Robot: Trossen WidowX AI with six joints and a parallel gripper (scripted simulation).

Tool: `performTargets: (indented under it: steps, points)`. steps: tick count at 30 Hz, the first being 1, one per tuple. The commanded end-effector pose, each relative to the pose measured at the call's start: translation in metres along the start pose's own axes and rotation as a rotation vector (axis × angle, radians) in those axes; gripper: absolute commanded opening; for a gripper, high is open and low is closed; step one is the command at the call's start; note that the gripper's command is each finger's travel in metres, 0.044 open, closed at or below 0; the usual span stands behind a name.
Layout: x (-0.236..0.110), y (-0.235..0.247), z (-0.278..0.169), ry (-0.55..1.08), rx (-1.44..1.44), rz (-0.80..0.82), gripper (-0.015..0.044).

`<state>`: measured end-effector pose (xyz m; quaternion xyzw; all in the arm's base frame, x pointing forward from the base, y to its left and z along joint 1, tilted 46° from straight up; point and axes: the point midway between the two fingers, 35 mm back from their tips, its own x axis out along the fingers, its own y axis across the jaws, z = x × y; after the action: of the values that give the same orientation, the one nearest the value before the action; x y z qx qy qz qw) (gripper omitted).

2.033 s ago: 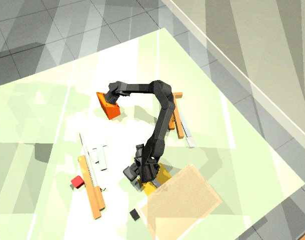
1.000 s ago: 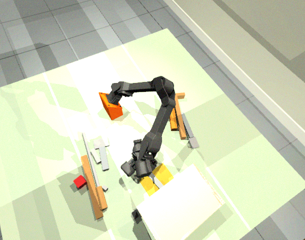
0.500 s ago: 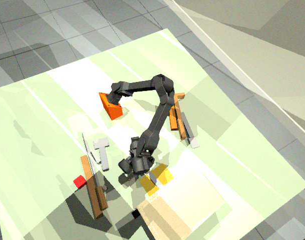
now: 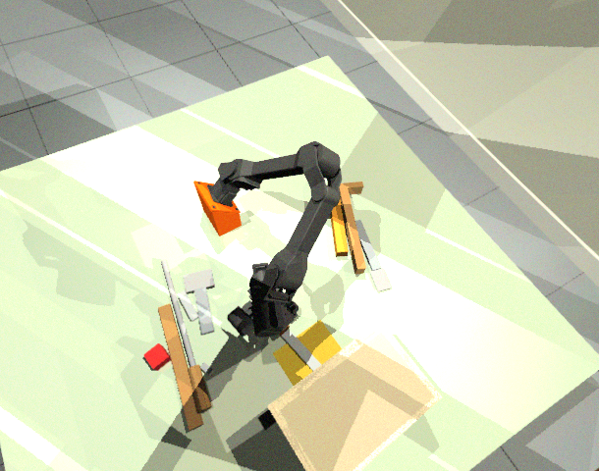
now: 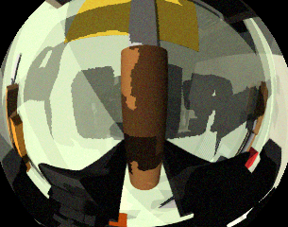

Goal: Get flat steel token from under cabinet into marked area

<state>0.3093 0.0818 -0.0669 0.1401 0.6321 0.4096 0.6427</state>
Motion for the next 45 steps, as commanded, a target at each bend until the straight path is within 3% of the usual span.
performTargets:
  steps: [1,45]
  points:
    - [0.001,0.000,-0.007,0.002,0.000,0.002,0.0000]
    - [0.001,-0.003,-0.066,0.004,0.003,0.001,0.0000]
